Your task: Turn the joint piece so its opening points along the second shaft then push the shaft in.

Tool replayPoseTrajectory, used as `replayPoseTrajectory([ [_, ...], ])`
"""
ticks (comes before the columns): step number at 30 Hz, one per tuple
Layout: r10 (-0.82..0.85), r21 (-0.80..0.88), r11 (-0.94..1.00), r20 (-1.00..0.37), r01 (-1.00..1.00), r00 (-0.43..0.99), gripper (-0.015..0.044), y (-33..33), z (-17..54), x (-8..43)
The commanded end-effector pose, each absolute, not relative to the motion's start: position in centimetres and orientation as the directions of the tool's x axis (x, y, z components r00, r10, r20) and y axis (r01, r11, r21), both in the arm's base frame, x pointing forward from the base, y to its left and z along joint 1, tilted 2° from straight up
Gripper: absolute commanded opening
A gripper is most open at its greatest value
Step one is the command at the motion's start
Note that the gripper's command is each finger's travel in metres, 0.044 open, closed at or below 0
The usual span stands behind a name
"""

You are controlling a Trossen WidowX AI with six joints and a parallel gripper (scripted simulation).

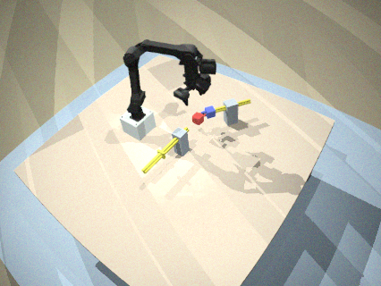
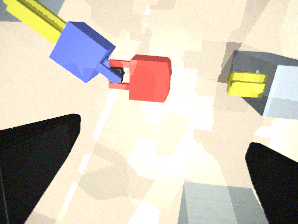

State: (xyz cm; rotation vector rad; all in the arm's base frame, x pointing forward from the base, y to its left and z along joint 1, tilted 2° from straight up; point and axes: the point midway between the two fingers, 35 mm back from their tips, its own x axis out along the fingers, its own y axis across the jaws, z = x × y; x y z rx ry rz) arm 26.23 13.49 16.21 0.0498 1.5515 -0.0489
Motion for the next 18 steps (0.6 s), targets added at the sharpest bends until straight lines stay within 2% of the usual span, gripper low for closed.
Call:
replayPoseTrajectory([
  [1, 0.031, 0.031, 0.984, -1.000, 0.175, 0.002, 0.0440, 12.7, 15.7, 26.4],
  [18, 0.211, 0.126, 0.730, -0.976, 0.672, -0.047, 0.0440, 9.3, 13.3, 26.9],
])
